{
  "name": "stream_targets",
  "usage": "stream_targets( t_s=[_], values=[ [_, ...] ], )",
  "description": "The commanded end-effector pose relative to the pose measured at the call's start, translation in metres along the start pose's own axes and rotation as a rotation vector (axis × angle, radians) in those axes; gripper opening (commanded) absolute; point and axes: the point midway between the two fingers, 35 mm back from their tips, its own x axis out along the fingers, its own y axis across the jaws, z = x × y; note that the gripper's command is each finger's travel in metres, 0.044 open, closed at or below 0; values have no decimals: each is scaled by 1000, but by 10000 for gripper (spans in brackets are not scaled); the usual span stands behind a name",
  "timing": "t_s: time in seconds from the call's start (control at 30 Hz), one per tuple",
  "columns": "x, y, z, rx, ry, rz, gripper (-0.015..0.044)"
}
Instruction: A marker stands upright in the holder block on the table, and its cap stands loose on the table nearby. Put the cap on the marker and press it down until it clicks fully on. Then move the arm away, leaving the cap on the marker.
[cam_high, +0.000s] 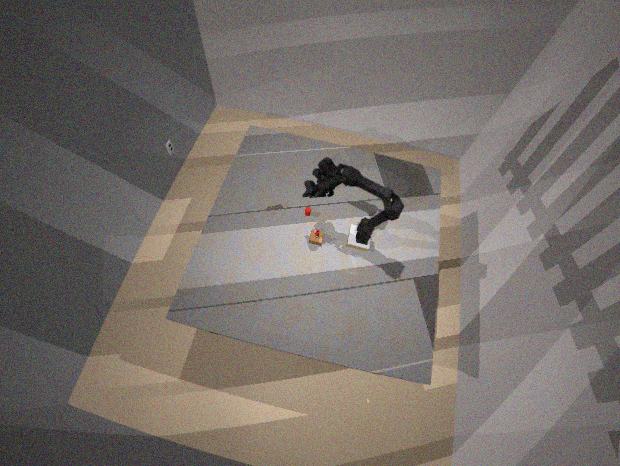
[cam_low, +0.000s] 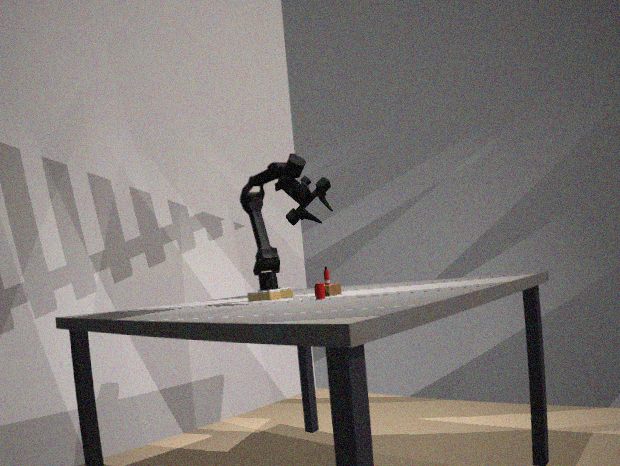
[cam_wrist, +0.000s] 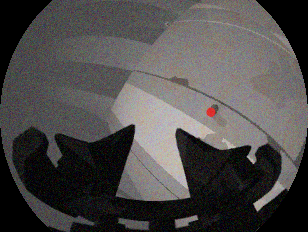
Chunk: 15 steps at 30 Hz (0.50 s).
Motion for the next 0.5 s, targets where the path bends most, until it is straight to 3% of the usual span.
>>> stream_targets(
  t_s=[0.0,0.23,0.47],
  values=[
    [45,-49,13,-117,105,-308,247],
    [90,-106,14,-309,333,-657,247],
    [93,-110,15,-327,354,-682,247]
  ],
)
